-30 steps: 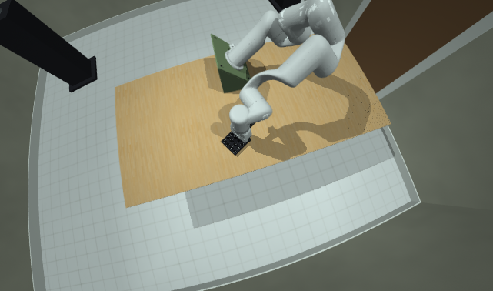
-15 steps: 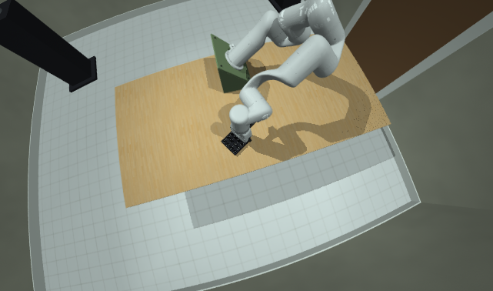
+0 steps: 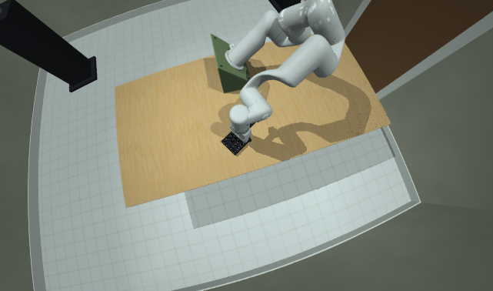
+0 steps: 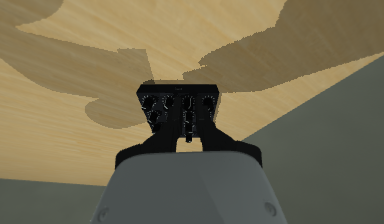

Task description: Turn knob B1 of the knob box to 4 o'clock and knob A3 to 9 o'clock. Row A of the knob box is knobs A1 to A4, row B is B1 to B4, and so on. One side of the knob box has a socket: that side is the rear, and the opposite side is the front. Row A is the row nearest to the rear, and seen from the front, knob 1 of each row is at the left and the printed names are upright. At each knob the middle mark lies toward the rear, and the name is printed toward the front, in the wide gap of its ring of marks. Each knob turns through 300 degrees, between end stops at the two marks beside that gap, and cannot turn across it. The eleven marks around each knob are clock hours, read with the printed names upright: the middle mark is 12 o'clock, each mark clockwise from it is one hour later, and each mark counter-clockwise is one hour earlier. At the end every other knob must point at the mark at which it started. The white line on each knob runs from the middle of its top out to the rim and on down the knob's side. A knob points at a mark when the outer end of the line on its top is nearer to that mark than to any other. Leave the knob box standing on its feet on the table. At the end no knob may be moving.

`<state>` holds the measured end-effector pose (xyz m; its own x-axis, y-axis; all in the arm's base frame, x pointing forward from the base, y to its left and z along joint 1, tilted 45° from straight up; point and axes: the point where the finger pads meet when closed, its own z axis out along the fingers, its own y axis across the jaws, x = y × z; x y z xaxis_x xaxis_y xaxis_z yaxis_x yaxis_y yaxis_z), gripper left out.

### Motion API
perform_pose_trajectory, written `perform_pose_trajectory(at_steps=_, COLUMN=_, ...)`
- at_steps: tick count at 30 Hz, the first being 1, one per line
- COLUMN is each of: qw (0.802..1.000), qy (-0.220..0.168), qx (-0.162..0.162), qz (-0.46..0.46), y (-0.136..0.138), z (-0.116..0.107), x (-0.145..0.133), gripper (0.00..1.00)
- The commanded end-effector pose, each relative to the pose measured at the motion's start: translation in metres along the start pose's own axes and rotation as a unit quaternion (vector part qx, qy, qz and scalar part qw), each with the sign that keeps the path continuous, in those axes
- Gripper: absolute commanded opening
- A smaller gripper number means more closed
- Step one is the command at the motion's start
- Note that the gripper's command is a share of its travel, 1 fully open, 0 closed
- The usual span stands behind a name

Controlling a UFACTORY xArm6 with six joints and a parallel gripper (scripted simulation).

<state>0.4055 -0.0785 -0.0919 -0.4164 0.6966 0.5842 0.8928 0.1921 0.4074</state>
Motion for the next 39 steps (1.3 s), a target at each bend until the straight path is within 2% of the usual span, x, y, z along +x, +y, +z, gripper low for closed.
perform_pose_trajectory(at_steps=1, qw=1.0, qy=-0.001, qx=-0.001, qz=0.0, y=0.001, z=-0.001, x=-0.001, gripper=0.19)
perform_pose_trajectory(at_steps=13, qw=1.0, qy=-0.001, qx=-0.001, qz=0.0, y=0.001, z=-0.009, x=-0.001, gripper=0.19)
perform_pose_trajectory(at_steps=25, qw=1.0, qy=-0.001, qx=-0.001, qz=0.0, y=0.001, z=-0.036, x=-0.001, gripper=0.19)
perform_pose_trajectory(at_steps=39, qw=1.0, qy=-0.001, qx=-0.001, qz=0.0, y=0.001, z=-0.037, x=-0.001, gripper=0.19)
